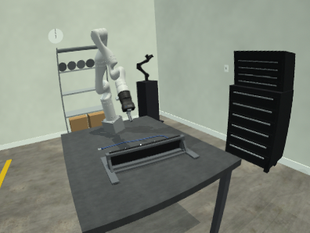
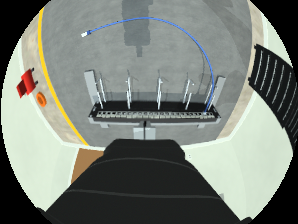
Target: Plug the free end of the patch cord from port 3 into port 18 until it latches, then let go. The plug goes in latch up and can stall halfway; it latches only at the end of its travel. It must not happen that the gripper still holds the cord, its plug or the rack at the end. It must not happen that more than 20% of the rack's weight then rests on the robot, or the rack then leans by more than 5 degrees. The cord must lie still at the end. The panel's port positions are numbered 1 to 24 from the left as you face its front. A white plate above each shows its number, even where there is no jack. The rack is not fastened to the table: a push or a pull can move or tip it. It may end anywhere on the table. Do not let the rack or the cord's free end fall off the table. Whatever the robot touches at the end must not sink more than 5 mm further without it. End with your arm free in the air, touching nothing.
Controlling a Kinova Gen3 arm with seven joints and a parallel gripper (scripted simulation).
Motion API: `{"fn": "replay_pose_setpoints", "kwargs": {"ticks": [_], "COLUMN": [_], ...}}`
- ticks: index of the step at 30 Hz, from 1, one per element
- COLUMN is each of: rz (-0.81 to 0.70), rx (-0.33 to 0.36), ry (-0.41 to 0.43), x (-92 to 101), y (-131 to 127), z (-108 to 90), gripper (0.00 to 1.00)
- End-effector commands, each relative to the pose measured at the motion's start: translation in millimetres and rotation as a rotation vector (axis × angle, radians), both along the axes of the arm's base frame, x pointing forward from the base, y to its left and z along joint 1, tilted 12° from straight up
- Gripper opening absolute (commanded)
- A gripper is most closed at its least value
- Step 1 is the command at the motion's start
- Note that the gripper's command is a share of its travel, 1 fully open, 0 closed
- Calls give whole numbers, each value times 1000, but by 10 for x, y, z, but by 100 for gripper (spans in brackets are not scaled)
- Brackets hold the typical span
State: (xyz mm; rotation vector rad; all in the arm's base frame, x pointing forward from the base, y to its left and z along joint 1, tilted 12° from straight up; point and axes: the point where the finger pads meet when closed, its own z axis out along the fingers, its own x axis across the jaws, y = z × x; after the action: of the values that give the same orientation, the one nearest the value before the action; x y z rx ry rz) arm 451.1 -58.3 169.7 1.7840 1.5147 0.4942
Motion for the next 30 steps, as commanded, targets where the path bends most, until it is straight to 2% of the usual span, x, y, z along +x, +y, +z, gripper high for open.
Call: {"fn": "replay_pose_setpoints", "kwargs": {"ticks": [1, 7, 18, 30], "rz": [-12, -12, -12, -12], "rx": [-6, -6, -6, -6], "ry": [14, 14, 14, 14], "x": [28, 124, 482, 707], "y": [-79, -120, -273, -370], "z": [-101, -194, -542, -761], "gripper": [0, 0, 0, 0]}}
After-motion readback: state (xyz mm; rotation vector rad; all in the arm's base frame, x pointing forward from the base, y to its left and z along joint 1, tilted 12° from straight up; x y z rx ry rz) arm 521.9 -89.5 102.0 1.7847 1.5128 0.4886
